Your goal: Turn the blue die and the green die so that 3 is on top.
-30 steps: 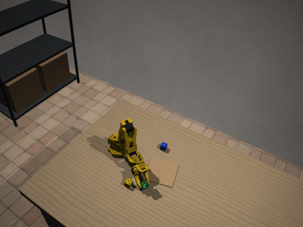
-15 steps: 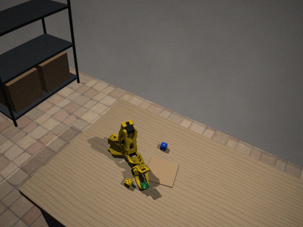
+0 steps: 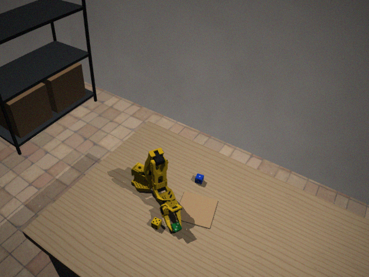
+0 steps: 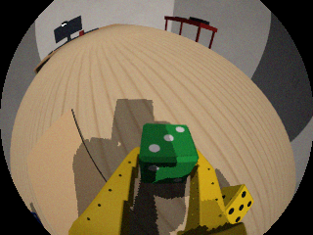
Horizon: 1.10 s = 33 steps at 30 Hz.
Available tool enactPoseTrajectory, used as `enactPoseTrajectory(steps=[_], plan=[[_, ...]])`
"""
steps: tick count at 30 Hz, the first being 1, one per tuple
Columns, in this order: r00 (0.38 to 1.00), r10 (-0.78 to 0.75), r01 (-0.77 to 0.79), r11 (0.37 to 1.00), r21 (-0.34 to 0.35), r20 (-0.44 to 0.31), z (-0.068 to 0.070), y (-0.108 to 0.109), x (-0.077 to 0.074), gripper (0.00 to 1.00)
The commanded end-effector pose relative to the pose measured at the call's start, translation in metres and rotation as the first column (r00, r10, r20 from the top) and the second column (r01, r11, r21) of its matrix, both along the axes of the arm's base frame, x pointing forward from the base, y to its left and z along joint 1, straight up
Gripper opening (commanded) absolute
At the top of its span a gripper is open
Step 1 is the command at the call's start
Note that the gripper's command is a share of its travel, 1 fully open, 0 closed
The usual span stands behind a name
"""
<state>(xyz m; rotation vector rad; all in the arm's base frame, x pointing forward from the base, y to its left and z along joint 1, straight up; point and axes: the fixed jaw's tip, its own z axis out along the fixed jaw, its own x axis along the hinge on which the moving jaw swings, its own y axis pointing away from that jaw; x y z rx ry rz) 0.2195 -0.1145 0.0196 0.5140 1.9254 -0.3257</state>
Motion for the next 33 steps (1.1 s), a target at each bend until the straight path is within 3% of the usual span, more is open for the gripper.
enactPoseTrajectory(steps=[1, 29, 33], plan=[[0.999, -0.009, 0.01, 1.0, -0.018, 0.046, 0.0076, -0.0044, 0.0043, 0.0], [0.999, -0.009, 0.01, 1.0, -0.018, 0.046, 0.0053, -0.0044, 0.0043, 0.0], [0.999, -0.009, 0.01, 1.0, -0.018, 0.046, 0.0053, -0.0044, 0.0043, 0.04]])
